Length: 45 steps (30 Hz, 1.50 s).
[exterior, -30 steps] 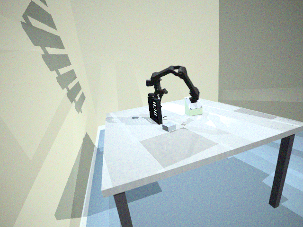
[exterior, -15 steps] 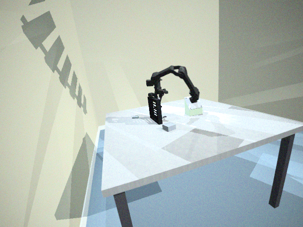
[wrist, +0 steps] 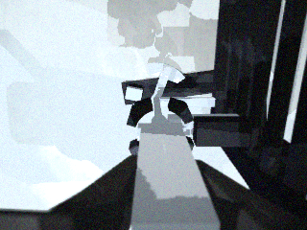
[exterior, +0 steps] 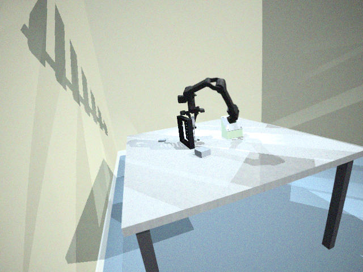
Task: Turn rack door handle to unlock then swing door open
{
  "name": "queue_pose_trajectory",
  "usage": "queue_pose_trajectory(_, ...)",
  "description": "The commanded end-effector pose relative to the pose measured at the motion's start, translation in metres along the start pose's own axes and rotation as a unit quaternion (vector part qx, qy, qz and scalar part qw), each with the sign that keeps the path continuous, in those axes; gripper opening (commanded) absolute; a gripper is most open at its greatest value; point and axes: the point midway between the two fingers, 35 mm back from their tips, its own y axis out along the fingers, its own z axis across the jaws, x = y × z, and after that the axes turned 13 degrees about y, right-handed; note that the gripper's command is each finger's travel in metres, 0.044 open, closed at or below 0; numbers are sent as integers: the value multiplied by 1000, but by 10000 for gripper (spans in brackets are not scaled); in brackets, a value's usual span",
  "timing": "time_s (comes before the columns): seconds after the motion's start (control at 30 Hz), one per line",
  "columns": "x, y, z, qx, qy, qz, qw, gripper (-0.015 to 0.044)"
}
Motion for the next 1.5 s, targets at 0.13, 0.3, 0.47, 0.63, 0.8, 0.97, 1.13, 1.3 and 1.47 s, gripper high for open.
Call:
queue_pose_trajectory(0.13, 2, 1, 19, 0, 101, -2, 995, 15)
queue_pose_trajectory(0.3, 3, 1, 30, 0, 145, -2, 989, 15)
queue_pose_trajectory(0.47, 6, 1, 41, 0, 184, -2, 983, 15)
queue_pose_trajectory(0.63, 10, 1, 54, 1, 227, -2, 974, 15)
queue_pose_trajectory(0.8, 15, 1, 66, 1, 268, -2, 963, 15)
queue_pose_trajectory(0.97, 22, 1, 77, 2, 308, -2, 951, 15)
queue_pose_trajectory(1.13, 29, 1, 87, 2, 346, -2, 938, 15)
queue_pose_trajectory(1.3, 37, 1, 97, 2, 385, -2, 923, 15)
queue_pose_trajectory(1.47, 45, 1, 106, 3, 422, -2, 906, 15)
